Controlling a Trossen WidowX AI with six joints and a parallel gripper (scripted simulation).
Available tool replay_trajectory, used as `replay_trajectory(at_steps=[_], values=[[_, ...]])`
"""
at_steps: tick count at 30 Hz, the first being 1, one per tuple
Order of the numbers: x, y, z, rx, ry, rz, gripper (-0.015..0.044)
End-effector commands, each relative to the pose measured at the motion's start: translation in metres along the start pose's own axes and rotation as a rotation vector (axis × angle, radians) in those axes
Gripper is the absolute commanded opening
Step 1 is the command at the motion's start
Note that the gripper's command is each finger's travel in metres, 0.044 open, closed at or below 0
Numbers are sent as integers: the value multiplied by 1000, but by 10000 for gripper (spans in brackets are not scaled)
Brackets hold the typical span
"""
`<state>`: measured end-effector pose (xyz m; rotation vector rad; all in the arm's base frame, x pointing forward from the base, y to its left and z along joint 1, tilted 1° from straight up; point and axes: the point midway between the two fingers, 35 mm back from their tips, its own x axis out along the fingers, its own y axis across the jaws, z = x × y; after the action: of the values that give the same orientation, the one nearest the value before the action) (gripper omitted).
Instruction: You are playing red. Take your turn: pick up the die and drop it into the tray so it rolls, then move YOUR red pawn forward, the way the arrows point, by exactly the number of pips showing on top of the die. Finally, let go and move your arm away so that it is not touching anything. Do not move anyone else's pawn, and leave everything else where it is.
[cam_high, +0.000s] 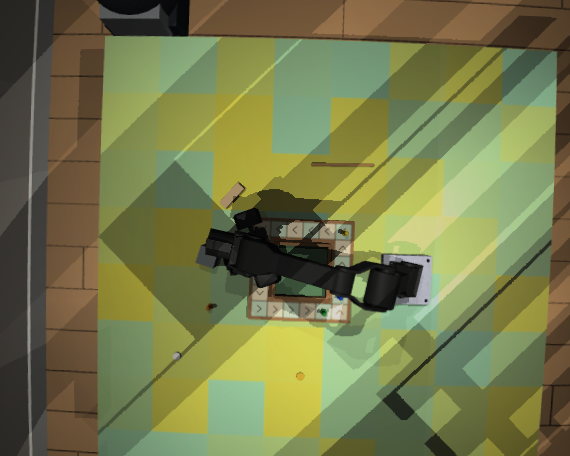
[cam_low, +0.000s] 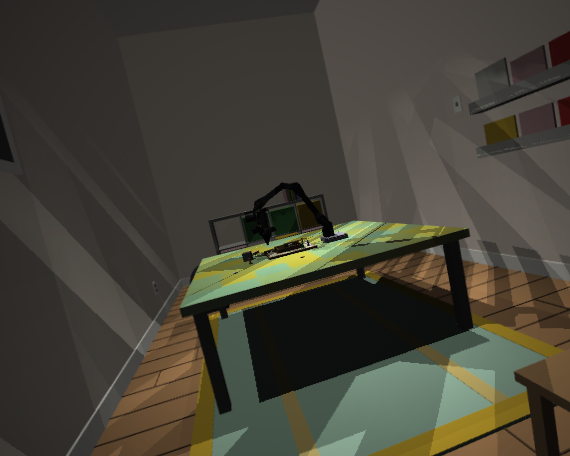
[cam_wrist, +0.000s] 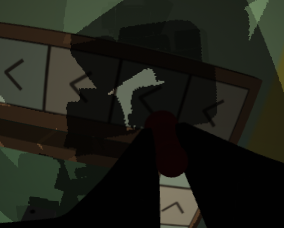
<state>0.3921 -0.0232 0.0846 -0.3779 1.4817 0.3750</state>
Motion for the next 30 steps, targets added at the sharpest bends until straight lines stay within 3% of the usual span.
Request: replay_trajectory(at_steps=[1,21,30], values=[[20,1,-1,2,13,8,0],[46,2,-2,2,13,8,0],[39,1,-1,-1,7,5,236]])
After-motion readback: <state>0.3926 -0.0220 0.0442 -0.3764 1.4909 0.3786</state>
